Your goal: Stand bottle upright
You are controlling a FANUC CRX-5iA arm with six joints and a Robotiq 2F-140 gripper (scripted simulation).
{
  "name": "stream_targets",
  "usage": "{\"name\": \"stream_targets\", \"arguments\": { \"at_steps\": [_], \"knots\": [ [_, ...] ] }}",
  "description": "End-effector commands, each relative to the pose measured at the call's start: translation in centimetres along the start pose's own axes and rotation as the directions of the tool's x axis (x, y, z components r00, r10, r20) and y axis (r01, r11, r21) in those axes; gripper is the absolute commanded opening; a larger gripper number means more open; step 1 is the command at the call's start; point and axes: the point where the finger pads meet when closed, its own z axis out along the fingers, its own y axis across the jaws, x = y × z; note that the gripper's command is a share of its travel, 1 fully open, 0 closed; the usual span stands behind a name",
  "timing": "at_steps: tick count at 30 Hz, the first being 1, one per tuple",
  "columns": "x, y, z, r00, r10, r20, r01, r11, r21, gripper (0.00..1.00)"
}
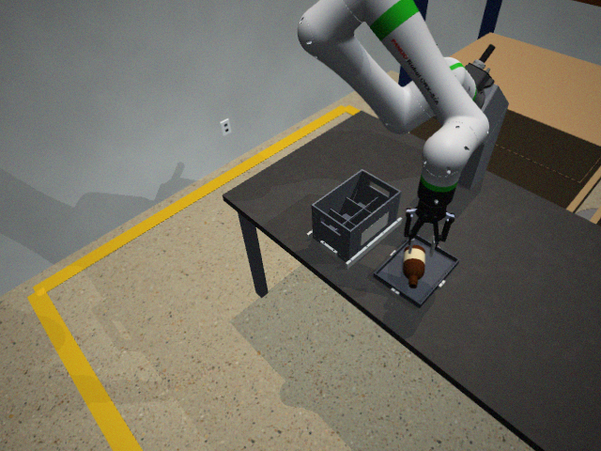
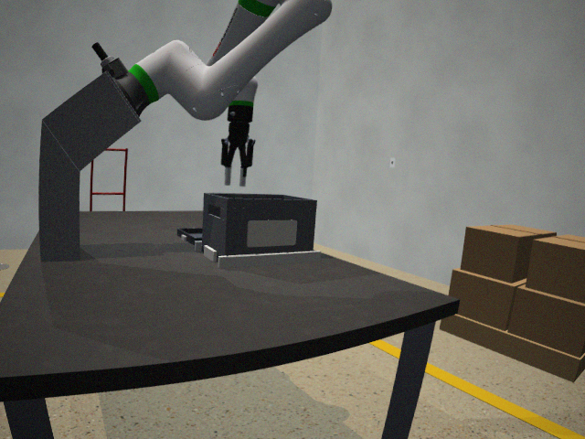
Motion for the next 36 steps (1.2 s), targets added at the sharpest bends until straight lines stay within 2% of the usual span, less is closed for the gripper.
{"name": "stream_targets", "arguments": {
  "at_steps": [1, 13, 24, 26, 36],
  "knots": [
    [0.0, 0.0, 0.1, 1.0, 0.0, 0.0, 0.0, 1.0, 0.0, 0.38],
    [0.0, 0.0, 1.5, 1.0, 0.0, -0.001, 0.0, 1.0, 0.0, 0.38],
    [0.0, 0.0, 5.1, 1.0, 0.0, -0.001, 0.0, 1.0, 0.0, 0.38],
    [0.0, 0.0, 5.1, 1.0, 0.0, -0.001, 0.0, 1.0, 0.0, 0.38],
    [0.0, 0.0, 8.7, 1.0, 0.0, -0.001, 0.0, 1.0, 0.0, 0.38]
  ]
}}
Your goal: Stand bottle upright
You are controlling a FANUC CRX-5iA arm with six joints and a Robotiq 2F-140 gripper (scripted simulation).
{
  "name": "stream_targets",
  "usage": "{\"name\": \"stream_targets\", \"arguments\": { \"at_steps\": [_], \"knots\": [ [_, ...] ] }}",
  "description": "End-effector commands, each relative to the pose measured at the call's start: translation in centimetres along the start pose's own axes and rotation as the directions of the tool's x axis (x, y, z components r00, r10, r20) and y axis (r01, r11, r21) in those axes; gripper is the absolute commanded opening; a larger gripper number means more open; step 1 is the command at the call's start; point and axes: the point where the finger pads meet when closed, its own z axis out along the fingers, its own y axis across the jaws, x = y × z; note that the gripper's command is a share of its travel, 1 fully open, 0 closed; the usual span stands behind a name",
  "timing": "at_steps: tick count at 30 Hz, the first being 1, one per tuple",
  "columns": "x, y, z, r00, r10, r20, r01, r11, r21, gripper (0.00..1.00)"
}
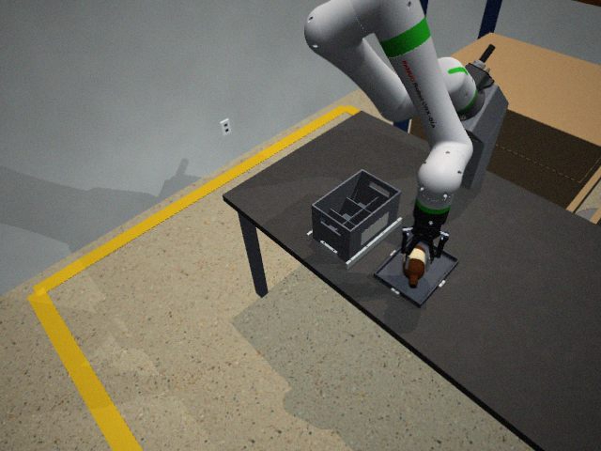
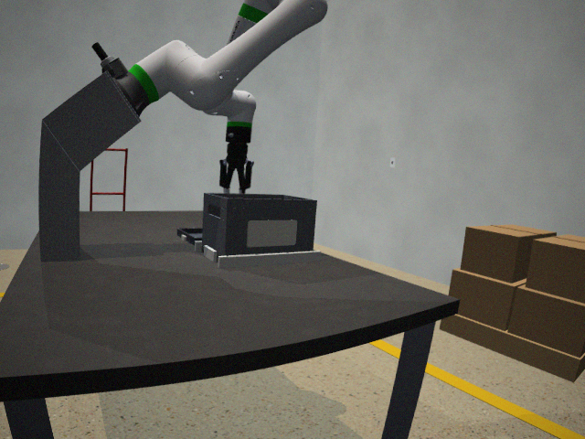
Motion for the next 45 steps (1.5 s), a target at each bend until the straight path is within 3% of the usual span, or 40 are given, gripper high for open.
{"name": "stream_targets", "arguments": {
  "at_steps": [1, 17, 45],
  "knots": [
    [0.1, 0.0, 1.2, 1.0, 0.001, -0.006, -0.001, 1.0, -0.002, 0.38],
    [0.1, 0.0, 3.6, 1.0, 0.001, -0.006, -0.001, 1.0, -0.002, 0.38],
    [0.1, 0.0, 3.8, 1.0, 0.001, -0.006, -0.001, 1.0, -0.002, 0.38]
  ]
}}
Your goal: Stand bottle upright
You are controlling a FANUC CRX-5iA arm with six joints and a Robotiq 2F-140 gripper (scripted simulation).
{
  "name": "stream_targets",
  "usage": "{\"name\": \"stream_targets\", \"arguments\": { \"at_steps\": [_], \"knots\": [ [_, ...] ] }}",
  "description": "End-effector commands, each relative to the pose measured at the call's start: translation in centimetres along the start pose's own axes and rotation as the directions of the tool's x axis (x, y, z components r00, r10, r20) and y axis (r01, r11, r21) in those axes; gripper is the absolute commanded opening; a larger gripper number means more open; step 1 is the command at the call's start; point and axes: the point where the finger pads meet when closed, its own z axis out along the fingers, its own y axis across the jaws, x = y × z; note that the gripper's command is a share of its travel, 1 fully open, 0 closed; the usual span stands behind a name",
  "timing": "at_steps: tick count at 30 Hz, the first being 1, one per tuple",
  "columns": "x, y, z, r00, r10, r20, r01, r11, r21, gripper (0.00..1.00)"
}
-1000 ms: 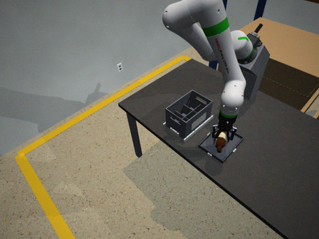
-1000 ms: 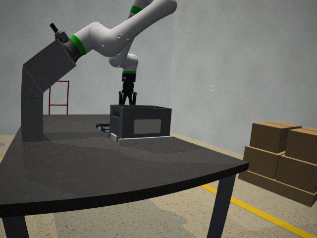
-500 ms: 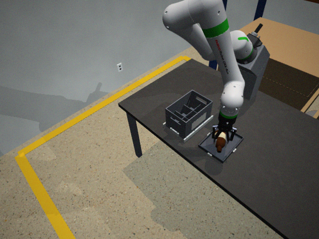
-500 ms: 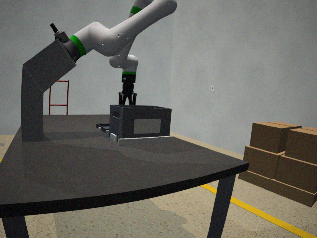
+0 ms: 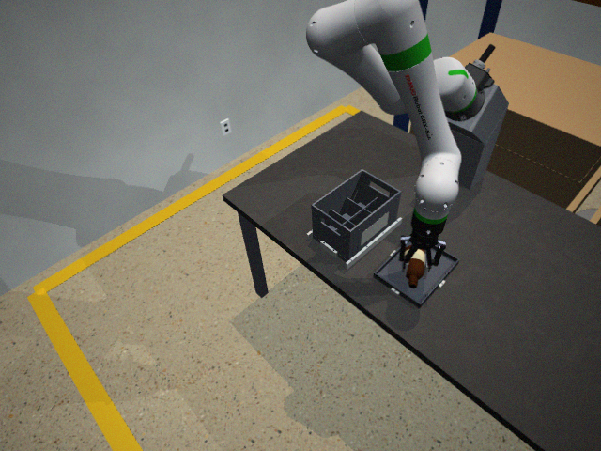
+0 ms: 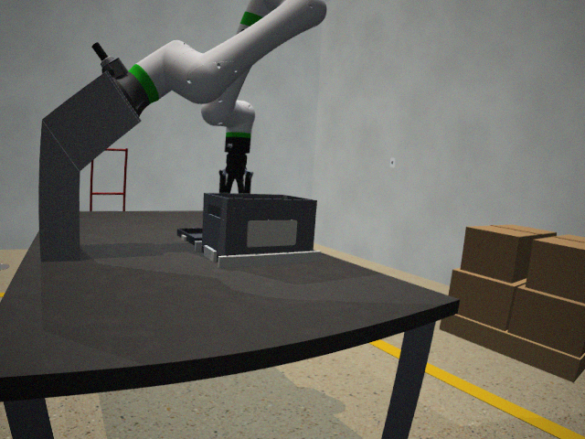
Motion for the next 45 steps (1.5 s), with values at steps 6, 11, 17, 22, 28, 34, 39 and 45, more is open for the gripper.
{"name": "stream_targets", "arguments": {
  "at_steps": [6, 11, 17, 22, 28, 34, 39, 45],
  "knots": [
    [0.0, 0.0, 0.0, 1.0, 0.0, 0.0, 0.0, 1.0, 0.0, 0.38],
    [0.0, 0.0, 0.0, 1.0, 0.0, 0.0, 0.0, 1.0, 0.0, 0.38],
    [0.0, 0.0, 0.0, 1.0, 0.0, 0.0, 0.0, 1.0, 0.0, 0.38],
    [0.0, 0.0, 0.0, 1.0, 0.0, 0.0, 0.0, 1.0, 0.0, 0.38],
    [0.0, 0.0, 0.1, 1.0, 0.0, 0.0, 0.0, 1.0, 0.0, 0.38],
    [0.0, 0.0, 0.3, 1.0, 0.0, 0.0, 0.0, 1.0, 0.0, 0.38],
    [0.0, 0.0, 0.7, 1.0, 0.0, 0.0, 0.0, 1.0, 0.0, 0.38],
    [0.0, 0.0, 1.3, 1.0, 0.0, 0.0, 0.0, 1.0, 0.0, 0.38]
  ]
}}
